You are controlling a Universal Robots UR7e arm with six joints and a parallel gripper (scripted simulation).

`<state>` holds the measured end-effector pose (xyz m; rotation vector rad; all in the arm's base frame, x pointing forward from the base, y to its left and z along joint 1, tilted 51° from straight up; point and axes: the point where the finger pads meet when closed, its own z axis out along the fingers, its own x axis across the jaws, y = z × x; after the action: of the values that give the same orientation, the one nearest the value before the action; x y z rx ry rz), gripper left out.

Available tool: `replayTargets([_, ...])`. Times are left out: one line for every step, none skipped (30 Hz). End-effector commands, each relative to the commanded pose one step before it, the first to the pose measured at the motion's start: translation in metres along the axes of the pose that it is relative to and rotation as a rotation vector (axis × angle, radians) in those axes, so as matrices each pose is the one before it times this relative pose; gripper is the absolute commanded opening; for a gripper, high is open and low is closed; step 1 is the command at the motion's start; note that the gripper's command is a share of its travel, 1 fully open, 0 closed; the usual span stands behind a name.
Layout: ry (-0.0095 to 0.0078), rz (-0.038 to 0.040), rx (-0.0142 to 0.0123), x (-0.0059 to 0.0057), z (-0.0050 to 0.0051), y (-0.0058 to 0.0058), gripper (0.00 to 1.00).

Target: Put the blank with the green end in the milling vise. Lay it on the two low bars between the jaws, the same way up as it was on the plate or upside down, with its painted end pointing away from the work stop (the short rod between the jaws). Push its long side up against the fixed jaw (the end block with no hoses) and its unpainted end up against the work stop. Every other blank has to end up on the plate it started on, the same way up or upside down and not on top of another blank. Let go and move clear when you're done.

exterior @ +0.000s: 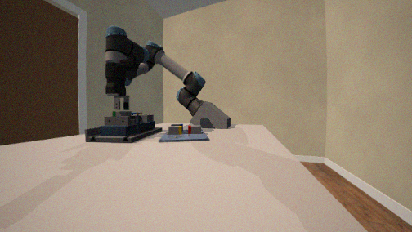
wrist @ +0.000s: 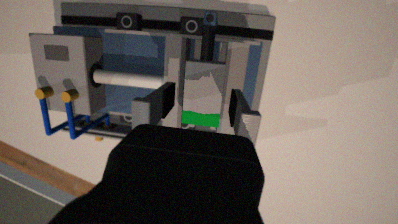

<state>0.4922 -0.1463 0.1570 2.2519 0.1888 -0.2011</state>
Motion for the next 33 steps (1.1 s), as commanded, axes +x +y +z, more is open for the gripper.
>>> replayTargets([0.00104,0.00042,-0.00039,0.00019,-0.00058,0.00016,1.00])
replayTargets([0.00000,0.00000,0.00000,0.00000,0.00000,0.00000,1.00])
replayTargets([0.00002,0.00000,0.00000,0.00000,-0.01195,0.00000,1.00])
replayTargets([-0.00001,0.00000,0.00000,0.00000,-0.01200,0.00000,1.00])
replayTargets([-0.00001,0.00000,0.00000,0.00000,-0.01200,0.00000,1.00])
replayTargets([-0.00001,0.00000,0.00000,0.00000,-0.01200,0.00000,1.00])
replayTargets([-0.00001,0.00000,0.00000,0.00000,-0.01200,0.00000,1.00])
replayTargets([0.00000,0.00000,0.00000,0.00000,0.00000,0.00000,1.00])
replayTargets([0.00000,0.00000,0.00000,0.00000,0.00000,0.00000,1.00])
replayTargets([0.00000,0.00000,0.00000,0.00000,0.00000,0.00000,1.00])
replayTargets([0.00000,0.00000,0.00000,0.00000,0.00000,0.00000,1.00])
replayTargets([0.00000,0.00000,0.00000,0.00000,0.00000,0.00000,1.00])
replayTargets([0.00000,0.00000,0.00000,0.00000,0.00000,0.00000,1.00])
replayTargets([0.00000,0.00000,0.00000,0.00000,0.00000,0.00000,1.00])
replayTargets([0.00000,0.00000,0.00000,0.00000,0.00000,0.00000,1.00])
replayTargets([0.00000,0.00000,0.00000,0.00000,0.00000,0.00000,1.00])
replayTargets([0.00000,0.00000,0.00000,0.00000,0.00000,0.00000,1.00])
replayTargets([0.00000,0.00000,0.00000,0.00000,0.00000,0.00000,1.00])
replayTargets([0.00000,0.00000,0.00000,0.00000,0.00000,0.00000,1.00])
replayTargets([0.00138,-0.00018,-0.00031,-0.00003,-0.00697,0.00005,1.00])
replayTargets([-0.00035,0.00004,0.00010,0.00003,-0.00769,-0.00002,1.00])
replayTargets([-0.00035,0.00004,0.00010,0.00003,-0.00769,-0.00002,1.00])
replayTargets([-0.00035,0.00004,0.00010,0.00003,-0.00769,-0.00002,1.00])
replayTargets([-0.00035,0.00004,0.00010,0.00003,-0.00769,-0.00002,1.00])
replayTargets([0.00000,0.00000,0.00000,0.00000,0.00000,0.00000,1.00])
replayTargets([0.00000,0.00000,0.00000,0.00000,0.00000,0.00000,1.00])
replayTargets([0.00000,0.00000,0.00000,0.00000,0.00000,0.00000,1.00])
replayTargets([0.00000,0.00000,0.00000,0.00000,0.00000,0.00000,1.00])
replayTargets([0.00000,0.00000,0.00000,0.00000,0.00000,0.00000,1.00])
replayTargets([0.00000,0.00000,0.00000,0.00000,0.00000,0.00000,1.00])
replayTargets([0.00000,0.00000,0.00000,0.00000,0.00000,0.00000,1.00])
replayTargets([0.00000,0.00000,0.00000,0.00000,0.00000,0.00000,1.00])
replayTargets([0.00000,0.00000,0.00000,0.00000,0.00000,0.00000,1.00])
